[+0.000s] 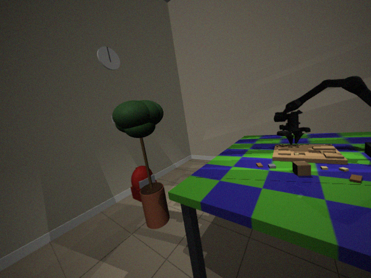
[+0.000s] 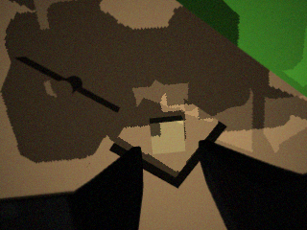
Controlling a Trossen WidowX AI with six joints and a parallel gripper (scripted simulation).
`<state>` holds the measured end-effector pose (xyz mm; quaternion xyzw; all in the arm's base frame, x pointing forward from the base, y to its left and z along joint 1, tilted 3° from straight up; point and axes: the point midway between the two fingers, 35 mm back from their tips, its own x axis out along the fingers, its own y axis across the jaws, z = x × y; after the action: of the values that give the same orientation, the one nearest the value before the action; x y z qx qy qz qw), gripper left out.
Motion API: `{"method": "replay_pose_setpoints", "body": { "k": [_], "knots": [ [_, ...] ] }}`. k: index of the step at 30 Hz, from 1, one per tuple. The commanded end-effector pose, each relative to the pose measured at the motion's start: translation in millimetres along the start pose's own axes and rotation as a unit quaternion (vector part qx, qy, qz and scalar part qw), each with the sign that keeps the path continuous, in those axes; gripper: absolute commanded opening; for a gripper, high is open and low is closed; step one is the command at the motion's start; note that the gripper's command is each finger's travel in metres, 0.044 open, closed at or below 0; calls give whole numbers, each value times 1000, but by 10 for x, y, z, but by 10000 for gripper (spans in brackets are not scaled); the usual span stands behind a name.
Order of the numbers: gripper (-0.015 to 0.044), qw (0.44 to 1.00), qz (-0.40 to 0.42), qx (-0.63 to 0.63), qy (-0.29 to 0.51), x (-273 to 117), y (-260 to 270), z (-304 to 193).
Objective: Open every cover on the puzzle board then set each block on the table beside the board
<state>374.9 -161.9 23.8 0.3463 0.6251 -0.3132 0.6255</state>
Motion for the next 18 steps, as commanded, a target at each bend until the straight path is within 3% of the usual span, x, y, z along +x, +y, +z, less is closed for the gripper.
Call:
{"method": "replay_pose_setpoints", "body": {
  "k": [1,18],
  "knots": [
    [144,1000,-1,2,0,37,-5,-6],
    [144,1000,-1,2,0,156,-8,-9]
  ]
}}
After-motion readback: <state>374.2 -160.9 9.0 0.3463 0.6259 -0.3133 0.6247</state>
